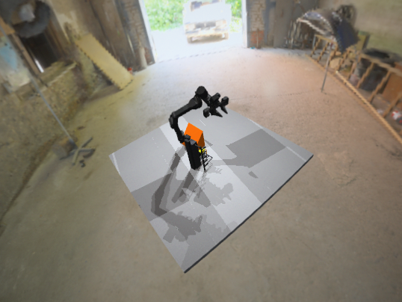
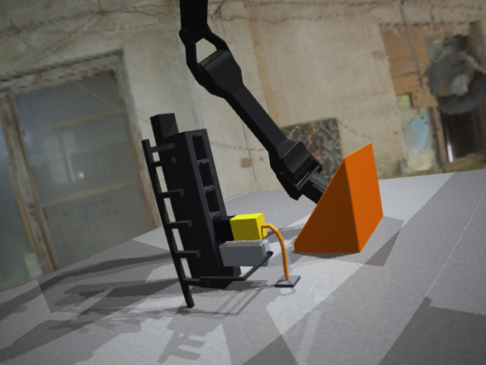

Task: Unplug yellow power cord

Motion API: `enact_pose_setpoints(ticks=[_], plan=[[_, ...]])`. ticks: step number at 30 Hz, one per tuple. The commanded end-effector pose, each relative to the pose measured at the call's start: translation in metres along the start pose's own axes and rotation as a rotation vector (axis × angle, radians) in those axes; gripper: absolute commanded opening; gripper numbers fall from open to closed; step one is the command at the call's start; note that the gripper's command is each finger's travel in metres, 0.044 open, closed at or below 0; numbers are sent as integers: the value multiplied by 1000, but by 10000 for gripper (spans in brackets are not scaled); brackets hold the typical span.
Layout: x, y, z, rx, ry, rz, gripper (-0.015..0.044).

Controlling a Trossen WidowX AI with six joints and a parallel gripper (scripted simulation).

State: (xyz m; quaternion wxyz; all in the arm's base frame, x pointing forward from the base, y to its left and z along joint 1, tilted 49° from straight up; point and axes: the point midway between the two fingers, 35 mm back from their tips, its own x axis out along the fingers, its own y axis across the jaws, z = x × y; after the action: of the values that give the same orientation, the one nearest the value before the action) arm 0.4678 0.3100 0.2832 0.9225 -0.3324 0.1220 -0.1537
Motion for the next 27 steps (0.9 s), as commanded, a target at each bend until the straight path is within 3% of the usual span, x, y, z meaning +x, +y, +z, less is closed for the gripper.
enact_pose_setpoints(ticks=[1, 7, 14, 27], plan=[[16, 12, -57, -310, 101, 101, 160], [24, 18, -147, -689, 271, 265, 160], [11, 5, -245, -1056, 482, 481, 160], [-70, -78, -393, -1580, 961, 1019, 160]])
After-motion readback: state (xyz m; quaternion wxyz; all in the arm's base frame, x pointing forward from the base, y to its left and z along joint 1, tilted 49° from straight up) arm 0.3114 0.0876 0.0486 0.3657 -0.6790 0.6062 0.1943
